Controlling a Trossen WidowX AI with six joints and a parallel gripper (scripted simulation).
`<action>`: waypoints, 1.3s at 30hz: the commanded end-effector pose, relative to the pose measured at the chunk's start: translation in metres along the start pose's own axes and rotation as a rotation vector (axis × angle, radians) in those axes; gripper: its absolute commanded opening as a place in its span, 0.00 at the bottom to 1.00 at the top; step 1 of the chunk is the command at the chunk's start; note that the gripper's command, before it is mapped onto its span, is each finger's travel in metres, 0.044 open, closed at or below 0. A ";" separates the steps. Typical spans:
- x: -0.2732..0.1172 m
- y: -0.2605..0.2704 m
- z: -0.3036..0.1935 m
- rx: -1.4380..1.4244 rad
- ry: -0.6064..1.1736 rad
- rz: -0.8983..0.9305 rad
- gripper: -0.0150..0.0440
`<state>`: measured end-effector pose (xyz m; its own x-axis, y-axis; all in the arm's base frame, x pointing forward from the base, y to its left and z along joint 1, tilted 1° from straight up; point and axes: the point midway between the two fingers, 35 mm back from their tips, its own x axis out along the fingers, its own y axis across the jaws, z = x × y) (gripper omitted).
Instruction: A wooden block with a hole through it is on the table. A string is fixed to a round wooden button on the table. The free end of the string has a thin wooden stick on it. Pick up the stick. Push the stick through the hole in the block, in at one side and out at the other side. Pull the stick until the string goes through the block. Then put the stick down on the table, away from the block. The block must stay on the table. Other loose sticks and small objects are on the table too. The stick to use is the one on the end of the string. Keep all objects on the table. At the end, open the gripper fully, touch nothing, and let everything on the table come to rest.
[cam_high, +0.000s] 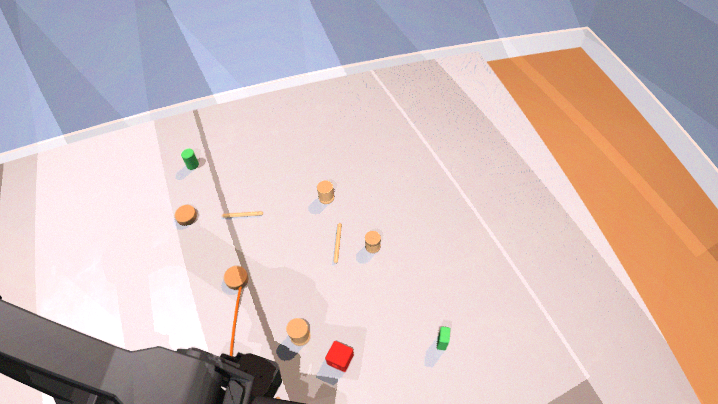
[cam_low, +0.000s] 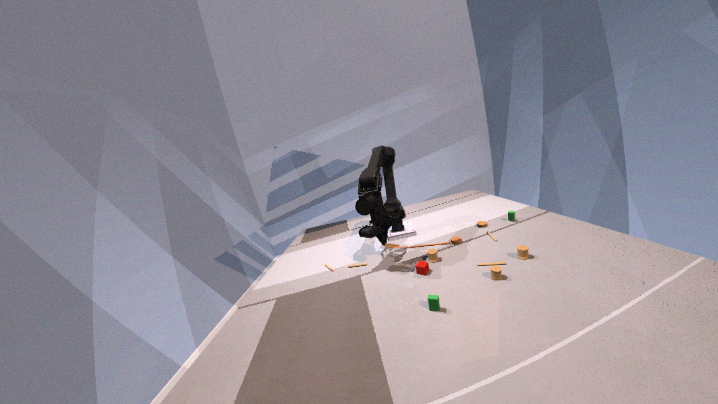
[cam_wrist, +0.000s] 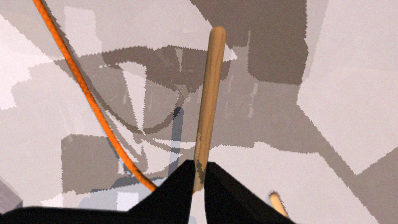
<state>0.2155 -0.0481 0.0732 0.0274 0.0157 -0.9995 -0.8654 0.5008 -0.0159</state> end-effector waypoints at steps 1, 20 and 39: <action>0.002 0.003 -0.008 -0.004 0.010 0.008 0.25; 0.003 0.004 -0.024 -0.004 0.014 0.008 0.25; 0.017 -0.014 -0.015 -0.004 0.014 0.007 0.25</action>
<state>0.2160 -0.0667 0.0592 0.0164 0.0129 -0.9998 -0.8696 0.4936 -0.0079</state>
